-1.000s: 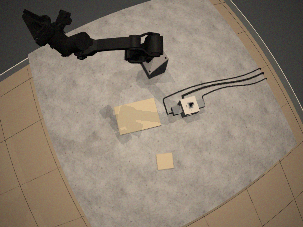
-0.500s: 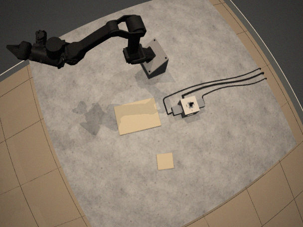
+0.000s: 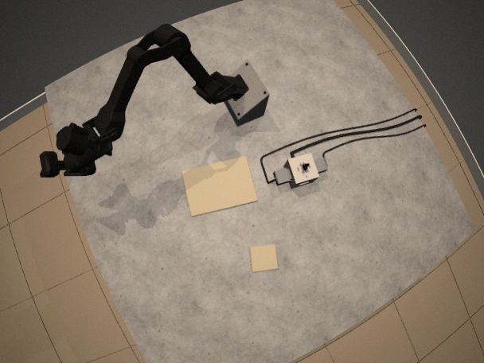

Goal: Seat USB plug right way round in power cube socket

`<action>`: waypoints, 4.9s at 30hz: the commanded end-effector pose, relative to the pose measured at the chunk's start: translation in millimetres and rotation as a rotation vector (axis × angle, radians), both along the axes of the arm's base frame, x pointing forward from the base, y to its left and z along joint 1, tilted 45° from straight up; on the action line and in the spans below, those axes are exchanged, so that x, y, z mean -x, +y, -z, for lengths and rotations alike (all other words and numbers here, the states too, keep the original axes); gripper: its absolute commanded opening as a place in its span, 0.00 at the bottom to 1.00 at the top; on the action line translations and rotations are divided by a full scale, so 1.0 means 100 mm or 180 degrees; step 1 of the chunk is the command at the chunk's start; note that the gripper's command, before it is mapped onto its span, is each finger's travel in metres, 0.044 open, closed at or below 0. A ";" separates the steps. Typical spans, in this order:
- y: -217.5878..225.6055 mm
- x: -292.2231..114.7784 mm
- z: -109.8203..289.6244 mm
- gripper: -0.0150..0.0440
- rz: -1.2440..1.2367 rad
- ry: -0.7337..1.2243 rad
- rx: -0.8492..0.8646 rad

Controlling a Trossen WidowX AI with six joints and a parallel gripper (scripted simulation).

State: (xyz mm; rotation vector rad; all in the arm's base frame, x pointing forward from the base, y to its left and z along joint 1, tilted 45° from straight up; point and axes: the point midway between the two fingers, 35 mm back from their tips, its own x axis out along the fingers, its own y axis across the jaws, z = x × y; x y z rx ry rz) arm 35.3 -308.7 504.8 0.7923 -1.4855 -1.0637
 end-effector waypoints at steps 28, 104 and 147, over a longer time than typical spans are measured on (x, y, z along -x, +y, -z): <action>1.54 -3.63 3.25 1.00 -0.2371 0.1493 -0.3396; 3.84 -2.83 5.14 0.47 -0.1434 0.4304 -0.3597; 3.93 -2.83 5.05 0.25 -0.1432 0.4307 -0.3598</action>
